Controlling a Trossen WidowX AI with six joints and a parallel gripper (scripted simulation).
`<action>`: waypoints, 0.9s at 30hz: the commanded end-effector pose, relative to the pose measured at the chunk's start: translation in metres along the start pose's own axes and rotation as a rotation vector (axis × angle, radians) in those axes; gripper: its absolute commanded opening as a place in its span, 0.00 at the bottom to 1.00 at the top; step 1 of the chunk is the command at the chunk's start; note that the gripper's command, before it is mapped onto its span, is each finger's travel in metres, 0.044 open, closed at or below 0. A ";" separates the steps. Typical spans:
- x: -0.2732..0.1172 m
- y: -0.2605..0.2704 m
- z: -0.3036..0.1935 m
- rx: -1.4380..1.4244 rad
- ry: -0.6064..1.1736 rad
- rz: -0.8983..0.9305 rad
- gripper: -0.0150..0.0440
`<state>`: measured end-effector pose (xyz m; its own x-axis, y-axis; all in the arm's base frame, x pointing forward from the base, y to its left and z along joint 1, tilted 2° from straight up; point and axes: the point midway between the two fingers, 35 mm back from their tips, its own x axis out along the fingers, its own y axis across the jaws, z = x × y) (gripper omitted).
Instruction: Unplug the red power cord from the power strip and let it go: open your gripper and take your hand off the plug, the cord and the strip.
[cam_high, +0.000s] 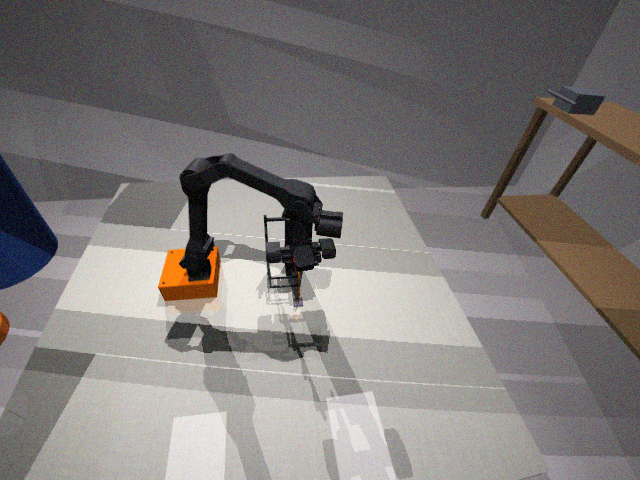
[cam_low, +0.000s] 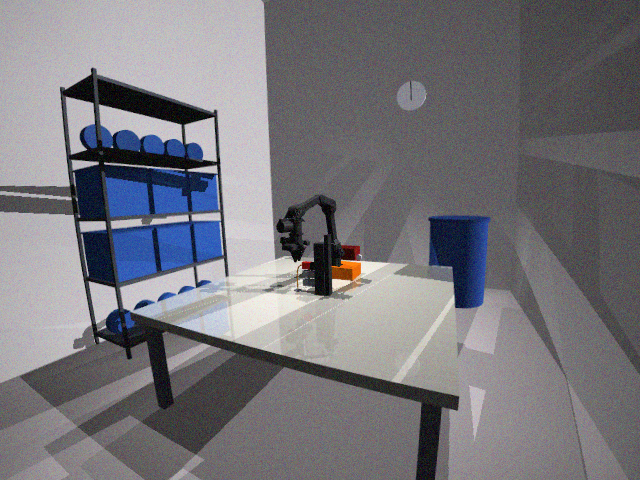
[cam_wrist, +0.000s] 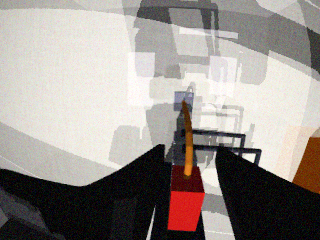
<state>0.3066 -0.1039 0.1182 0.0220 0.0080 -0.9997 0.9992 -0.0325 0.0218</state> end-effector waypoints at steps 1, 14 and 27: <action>-0.001 -0.001 -0.004 0.001 0.009 -0.006 0.53; -0.001 -0.001 -0.023 0.001 0.011 -0.006 0.53; -0.001 -0.002 -0.044 0.001 0.013 -0.006 0.53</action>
<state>0.3067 -0.0663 0.1191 0.0132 0.0179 -0.9998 0.9995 -0.0291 0.0127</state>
